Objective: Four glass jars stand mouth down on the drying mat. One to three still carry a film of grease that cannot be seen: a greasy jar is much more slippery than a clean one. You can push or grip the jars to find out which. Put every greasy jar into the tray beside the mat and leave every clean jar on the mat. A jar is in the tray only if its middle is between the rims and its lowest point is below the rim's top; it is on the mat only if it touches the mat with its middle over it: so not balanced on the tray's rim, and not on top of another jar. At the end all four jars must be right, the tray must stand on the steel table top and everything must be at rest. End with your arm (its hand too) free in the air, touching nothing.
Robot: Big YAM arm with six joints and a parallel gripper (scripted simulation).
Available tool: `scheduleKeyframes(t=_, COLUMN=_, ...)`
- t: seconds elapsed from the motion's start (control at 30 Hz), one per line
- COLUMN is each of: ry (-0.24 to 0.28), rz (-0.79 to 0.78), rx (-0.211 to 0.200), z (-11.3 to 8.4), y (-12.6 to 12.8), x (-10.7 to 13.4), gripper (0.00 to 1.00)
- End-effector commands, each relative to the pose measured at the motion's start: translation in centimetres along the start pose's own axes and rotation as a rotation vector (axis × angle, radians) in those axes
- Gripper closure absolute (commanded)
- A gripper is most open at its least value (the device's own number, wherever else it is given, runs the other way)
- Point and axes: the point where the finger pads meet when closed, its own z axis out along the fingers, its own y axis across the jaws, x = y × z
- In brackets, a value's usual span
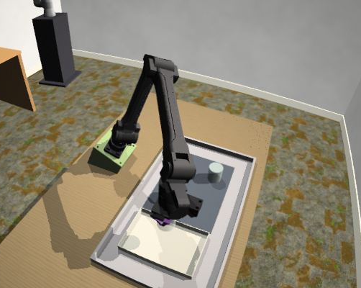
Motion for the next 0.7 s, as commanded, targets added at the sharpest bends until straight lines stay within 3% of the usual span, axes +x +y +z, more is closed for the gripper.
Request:
scheduleKeyframes(t=0.0, ry=-0.036, rz=-0.018, rx=0.037, z=-2.3, y=-1.6, x=-1.5, gripper=1.0)
scheduleKeyframes(t=0.67, ry=-0.036, rz=-0.018, rx=0.036, z=2.1, y=-1.8, x=-1.7, gripper=1.0)
